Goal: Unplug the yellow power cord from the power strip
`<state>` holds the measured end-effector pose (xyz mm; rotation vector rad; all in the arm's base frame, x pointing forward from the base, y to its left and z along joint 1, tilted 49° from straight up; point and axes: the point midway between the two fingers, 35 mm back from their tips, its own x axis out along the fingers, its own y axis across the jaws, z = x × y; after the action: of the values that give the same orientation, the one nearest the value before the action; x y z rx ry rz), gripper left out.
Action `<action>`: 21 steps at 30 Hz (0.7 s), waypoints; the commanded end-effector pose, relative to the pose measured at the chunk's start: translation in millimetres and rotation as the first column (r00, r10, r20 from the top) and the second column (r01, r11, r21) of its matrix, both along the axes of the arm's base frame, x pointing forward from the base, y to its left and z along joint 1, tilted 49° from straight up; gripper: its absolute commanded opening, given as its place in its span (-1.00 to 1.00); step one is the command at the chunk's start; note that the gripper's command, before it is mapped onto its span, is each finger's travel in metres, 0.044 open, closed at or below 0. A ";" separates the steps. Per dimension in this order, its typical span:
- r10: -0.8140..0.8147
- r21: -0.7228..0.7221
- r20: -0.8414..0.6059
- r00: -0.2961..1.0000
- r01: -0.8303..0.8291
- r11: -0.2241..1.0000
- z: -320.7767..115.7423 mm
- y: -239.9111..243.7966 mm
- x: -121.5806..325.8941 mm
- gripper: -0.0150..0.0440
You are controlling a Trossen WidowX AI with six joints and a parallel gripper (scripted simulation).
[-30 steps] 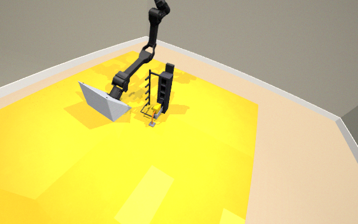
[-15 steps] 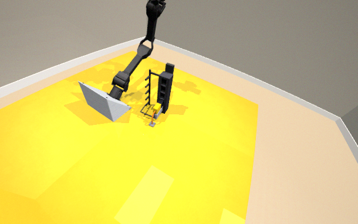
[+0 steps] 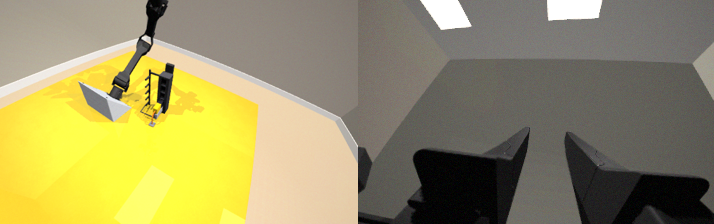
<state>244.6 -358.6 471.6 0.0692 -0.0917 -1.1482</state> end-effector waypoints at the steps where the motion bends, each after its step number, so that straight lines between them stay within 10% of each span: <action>1: 0.093 0.114 -0.043 0.995 -0.087 0.990 -39.4 1.7 29.4 0.05; 11: 0.370 0.520 -0.119 0.921 -0.259 0.814 -167.6 37.9 96.3 0.05; 21: 0.596 0.910 -0.071 0.800 -0.192 0.366 -302.3 131.7 122.2 0.05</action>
<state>365.7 -257.4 204.1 0.6479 0.7493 -0.6173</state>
